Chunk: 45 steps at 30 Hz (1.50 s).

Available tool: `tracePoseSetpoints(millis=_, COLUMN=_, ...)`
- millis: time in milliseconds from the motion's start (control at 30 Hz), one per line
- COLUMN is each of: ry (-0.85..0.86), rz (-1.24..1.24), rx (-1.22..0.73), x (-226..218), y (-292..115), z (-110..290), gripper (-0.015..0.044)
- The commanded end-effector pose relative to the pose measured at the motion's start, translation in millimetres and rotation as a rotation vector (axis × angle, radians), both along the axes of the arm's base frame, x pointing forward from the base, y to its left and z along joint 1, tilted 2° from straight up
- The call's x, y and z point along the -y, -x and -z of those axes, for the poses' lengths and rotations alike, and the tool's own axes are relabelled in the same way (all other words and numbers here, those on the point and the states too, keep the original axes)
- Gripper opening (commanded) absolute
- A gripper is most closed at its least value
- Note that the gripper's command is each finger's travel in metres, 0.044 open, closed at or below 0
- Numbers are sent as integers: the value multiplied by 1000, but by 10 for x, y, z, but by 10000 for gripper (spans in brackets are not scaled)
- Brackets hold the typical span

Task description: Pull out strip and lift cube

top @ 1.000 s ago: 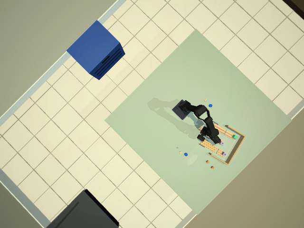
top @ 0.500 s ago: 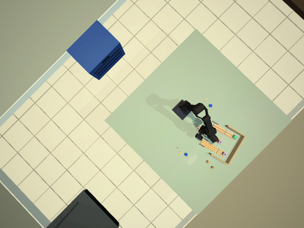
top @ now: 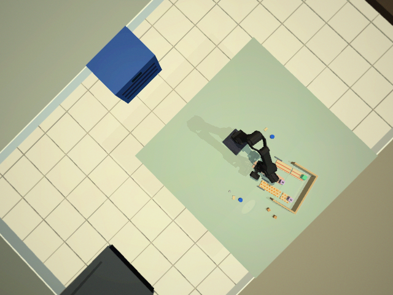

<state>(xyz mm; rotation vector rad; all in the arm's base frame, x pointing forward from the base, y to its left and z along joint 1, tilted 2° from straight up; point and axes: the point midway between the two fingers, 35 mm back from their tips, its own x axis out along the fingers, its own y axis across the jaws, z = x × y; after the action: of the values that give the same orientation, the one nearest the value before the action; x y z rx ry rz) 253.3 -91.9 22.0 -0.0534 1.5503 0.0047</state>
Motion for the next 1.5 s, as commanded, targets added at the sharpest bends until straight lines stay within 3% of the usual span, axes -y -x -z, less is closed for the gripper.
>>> tracePoseSetpoints(millis=0, ry=-8, rz=3, rx=-29, x=-7, y=148, z=54, gripper=0)
tracePoseSetpoints(millis=1000, ry=-7, rz=3, rx=-32, x=20, y=576, z=52, gripper=0)
tracePoseSetpoints(millis=1467, ry=-7, rz=3, rx=-32, x=21, y=592, z=52, gripper=0)
